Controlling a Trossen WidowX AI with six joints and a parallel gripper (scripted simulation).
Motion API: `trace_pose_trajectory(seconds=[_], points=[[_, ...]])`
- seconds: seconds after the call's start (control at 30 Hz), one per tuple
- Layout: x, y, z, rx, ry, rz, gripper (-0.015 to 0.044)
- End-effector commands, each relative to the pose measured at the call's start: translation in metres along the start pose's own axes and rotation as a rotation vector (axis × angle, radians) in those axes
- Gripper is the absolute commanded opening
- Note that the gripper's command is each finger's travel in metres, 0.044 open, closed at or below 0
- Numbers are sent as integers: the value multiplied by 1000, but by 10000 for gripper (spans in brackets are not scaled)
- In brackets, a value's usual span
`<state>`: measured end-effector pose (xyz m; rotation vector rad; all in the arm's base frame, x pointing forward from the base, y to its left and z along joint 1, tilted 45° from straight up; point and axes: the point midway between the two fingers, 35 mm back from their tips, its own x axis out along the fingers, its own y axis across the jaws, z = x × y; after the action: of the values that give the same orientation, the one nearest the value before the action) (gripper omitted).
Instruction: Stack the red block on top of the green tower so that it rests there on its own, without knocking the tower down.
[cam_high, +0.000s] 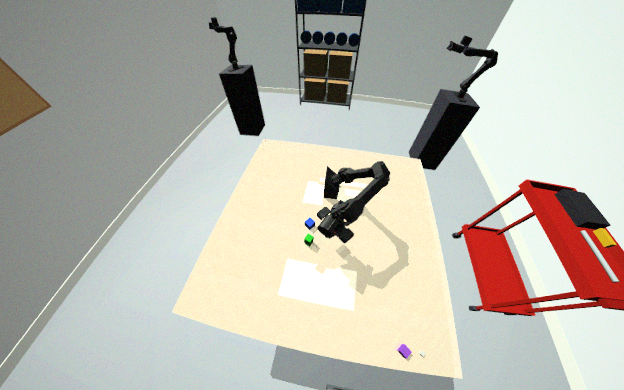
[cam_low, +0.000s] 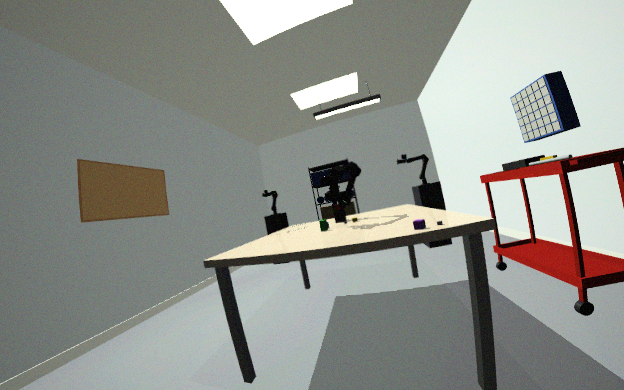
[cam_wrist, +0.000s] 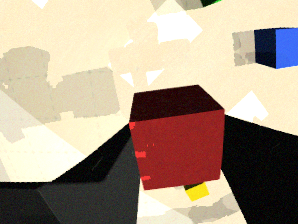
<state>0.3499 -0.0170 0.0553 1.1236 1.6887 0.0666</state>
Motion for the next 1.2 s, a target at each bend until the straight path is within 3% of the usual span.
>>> trace_pose_trajectory(seconds=[0.0, 0.57, 1.17], points=[[-2, -14, 21, -3, -7, -6, 0], [2, -70, 89, -8, -4, -2, 0], [35, -71, 92, -9, -3, -1, 0]])
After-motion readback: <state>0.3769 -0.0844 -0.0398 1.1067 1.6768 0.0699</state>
